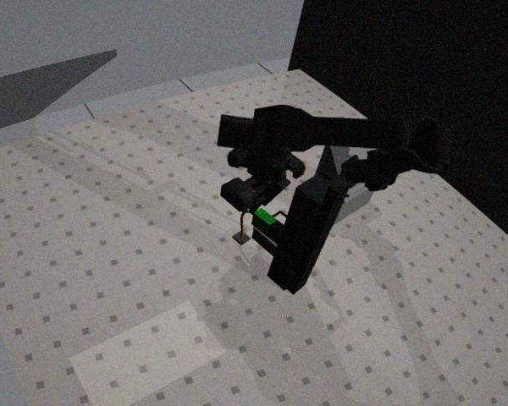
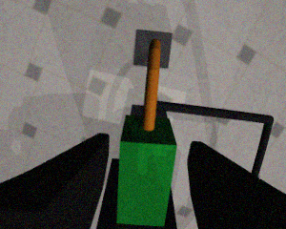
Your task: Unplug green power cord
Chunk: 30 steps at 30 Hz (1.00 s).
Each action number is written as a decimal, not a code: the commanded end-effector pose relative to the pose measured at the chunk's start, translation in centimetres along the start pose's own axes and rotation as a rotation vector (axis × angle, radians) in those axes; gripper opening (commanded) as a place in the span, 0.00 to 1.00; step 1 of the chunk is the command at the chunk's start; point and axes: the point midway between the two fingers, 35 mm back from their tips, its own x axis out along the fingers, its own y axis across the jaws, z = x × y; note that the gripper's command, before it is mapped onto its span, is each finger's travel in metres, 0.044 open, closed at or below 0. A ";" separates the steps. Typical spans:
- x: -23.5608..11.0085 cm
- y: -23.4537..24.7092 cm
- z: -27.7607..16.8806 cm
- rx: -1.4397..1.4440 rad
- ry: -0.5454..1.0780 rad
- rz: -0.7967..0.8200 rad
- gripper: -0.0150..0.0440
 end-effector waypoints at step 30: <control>1.0 -0.1 -1.6 0.001 0.003 -0.002 0.31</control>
